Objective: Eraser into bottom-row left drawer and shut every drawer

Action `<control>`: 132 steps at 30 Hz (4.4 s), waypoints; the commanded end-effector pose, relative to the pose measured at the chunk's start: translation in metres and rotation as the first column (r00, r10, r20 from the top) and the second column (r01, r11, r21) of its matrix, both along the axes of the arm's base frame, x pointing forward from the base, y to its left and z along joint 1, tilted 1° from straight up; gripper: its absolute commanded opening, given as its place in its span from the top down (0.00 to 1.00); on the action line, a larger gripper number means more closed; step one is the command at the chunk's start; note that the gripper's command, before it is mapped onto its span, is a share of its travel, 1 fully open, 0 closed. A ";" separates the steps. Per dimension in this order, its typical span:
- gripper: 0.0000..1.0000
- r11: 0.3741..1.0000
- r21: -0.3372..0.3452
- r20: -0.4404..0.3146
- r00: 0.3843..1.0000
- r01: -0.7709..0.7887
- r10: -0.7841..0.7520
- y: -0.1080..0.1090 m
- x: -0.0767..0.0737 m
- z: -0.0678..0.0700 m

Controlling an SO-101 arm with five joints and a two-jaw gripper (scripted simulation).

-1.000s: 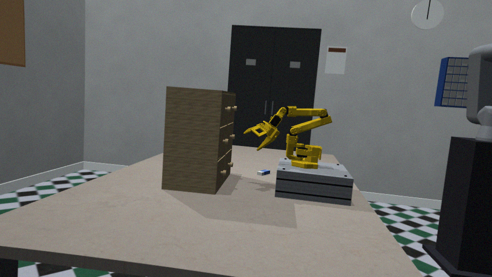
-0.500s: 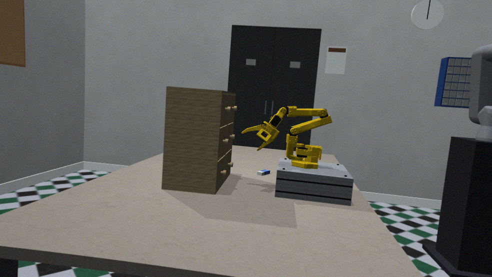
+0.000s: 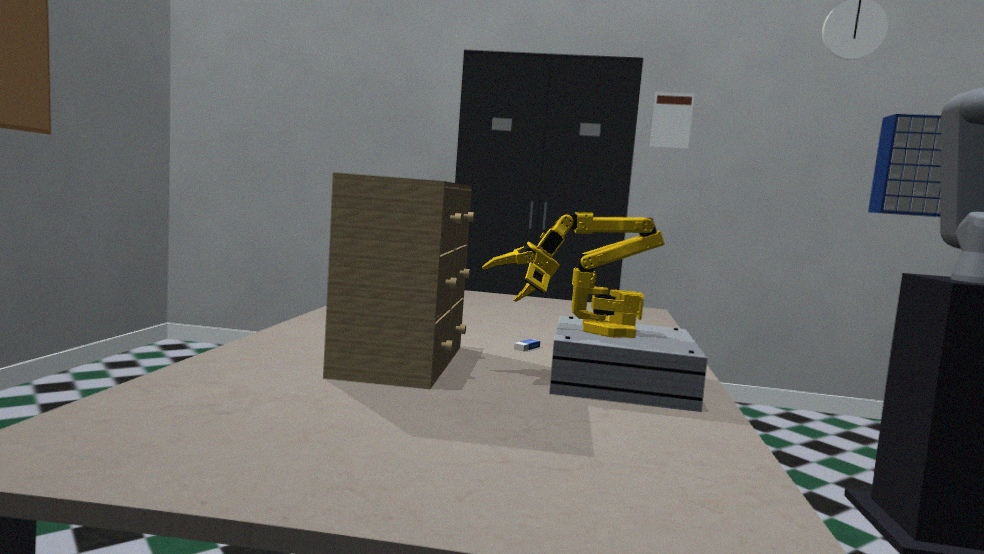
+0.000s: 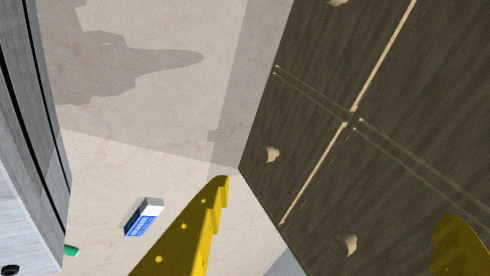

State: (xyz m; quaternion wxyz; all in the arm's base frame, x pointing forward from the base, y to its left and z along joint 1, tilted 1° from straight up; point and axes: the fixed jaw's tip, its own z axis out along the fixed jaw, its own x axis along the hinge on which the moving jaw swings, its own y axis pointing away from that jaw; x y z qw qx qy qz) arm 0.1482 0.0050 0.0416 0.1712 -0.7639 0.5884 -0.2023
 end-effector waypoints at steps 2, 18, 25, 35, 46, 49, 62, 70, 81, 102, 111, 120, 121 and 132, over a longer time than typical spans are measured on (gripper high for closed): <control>0.50 0.995 -0.046 -0.024 0.995 -0.093 0.092 0.001 -0.004 -0.005; 0.50 0.886 -0.220 -0.057 0.912 -0.408 0.405 0.000 -0.003 -0.004; 0.50 0.821 -0.273 -0.081 0.863 -0.501 0.499 0.000 -0.002 -0.004; 0.50 0.654 -0.367 -0.143 0.734 -0.662 0.664 0.000 -0.001 -0.003; 0.50 0.467 -0.434 -0.214 0.592 -0.770 0.777 0.001 0.000 -0.002; 0.50 0.399 -0.452 -0.240 0.540 -0.797 0.806 0.001 0.001 -0.002; 0.50 0.211 -0.489 -0.315 0.396 -0.847 0.862 0.002 0.002 -0.001; 0.50 0.211 -0.489 -0.315 0.396 -0.847 0.862 0.002 0.002 -0.001; 0.50 0.211 -0.489 -0.315 0.396 -0.847 0.862 0.002 0.002 -0.001; 0.50 0.211 -0.489 -0.315 0.396 -0.847 0.862 0.002 0.002 -0.001; 0.54 0.245 -0.521 -0.250 0.421 -0.817 0.872 0.013 0.012 -0.006; 0.60 0.302 -0.554 -0.140 0.444 -0.776 0.885 0.031 0.022 -0.013; 0.60 0.302 -0.554 -0.140 0.444 -0.776 0.885 0.031 0.022 -0.013; 0.66 0.370 -0.565 -0.007 0.453 -0.737 0.891 0.052 0.027 -0.020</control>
